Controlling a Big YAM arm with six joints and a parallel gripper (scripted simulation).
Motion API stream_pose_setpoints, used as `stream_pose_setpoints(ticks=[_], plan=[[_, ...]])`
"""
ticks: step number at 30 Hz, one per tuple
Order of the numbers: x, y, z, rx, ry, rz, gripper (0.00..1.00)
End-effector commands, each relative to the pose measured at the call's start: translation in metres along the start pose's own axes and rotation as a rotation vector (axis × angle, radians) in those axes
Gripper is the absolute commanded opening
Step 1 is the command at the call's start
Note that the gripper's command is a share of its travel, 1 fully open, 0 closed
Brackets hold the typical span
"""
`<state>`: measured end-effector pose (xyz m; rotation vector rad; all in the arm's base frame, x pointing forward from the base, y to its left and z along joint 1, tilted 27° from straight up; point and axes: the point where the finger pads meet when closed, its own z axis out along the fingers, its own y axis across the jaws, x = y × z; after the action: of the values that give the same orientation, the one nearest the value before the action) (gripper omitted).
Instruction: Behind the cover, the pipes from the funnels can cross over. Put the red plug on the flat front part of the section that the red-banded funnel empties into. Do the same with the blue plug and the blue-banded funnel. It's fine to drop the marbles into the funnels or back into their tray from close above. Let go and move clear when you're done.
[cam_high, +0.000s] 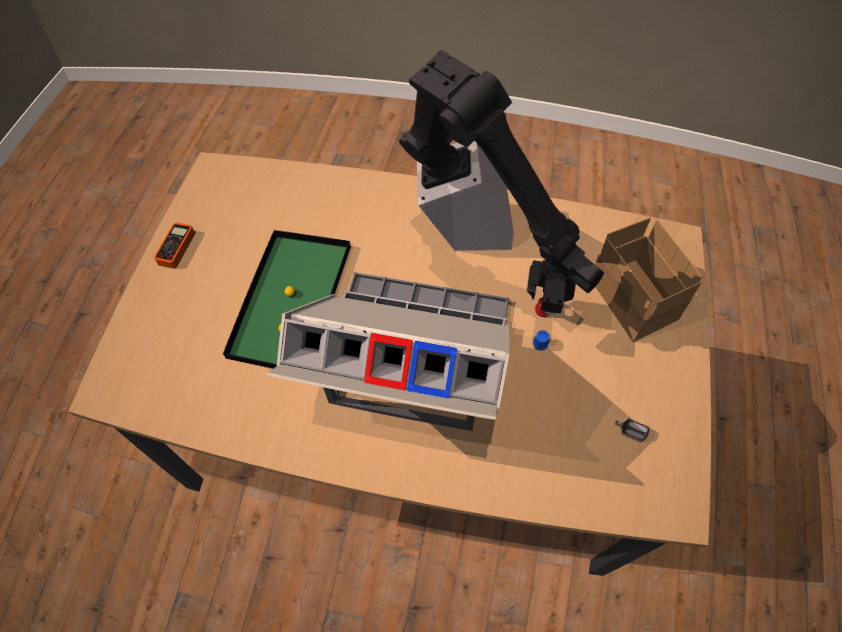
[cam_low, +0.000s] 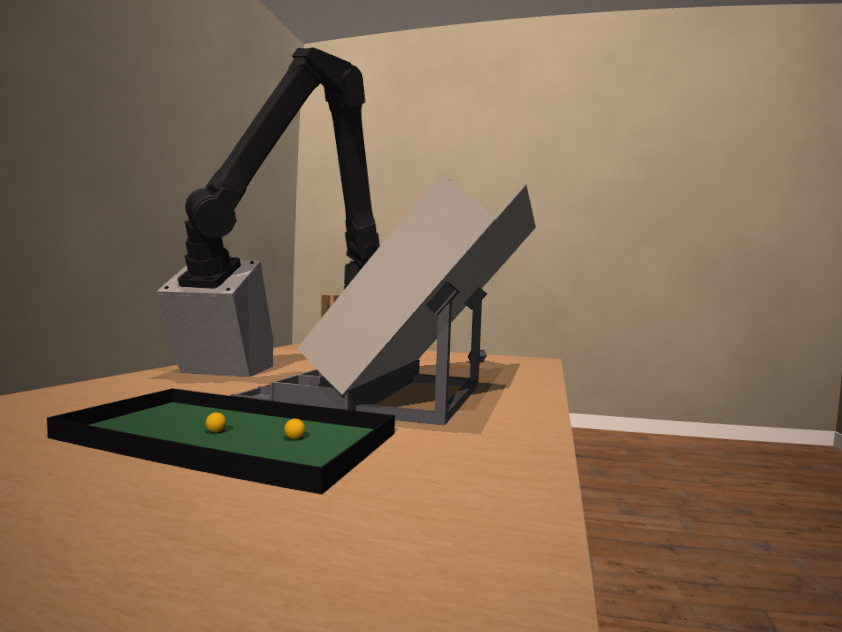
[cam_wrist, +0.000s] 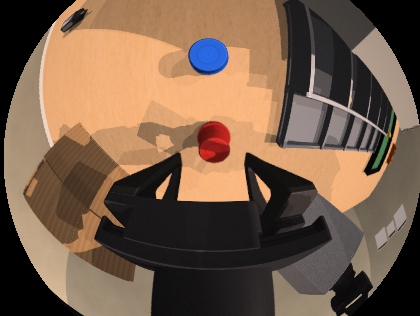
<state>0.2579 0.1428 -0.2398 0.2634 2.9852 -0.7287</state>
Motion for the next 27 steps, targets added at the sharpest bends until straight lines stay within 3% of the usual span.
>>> stream_pose_setpoints(ticks=[1,16,22,27], plan=[[-0.017,0.016,-0.013,-0.044,-0.035,0.004,0.63],[-0.017,0.016,-0.013,-0.044,-0.034,0.004,0.63],[-0.011,0.01,0.004,-0.019,-0.013,0.005,0.63],[-0.009,0.017,0.002,-0.028,-0.028,-0.014,0.63]])
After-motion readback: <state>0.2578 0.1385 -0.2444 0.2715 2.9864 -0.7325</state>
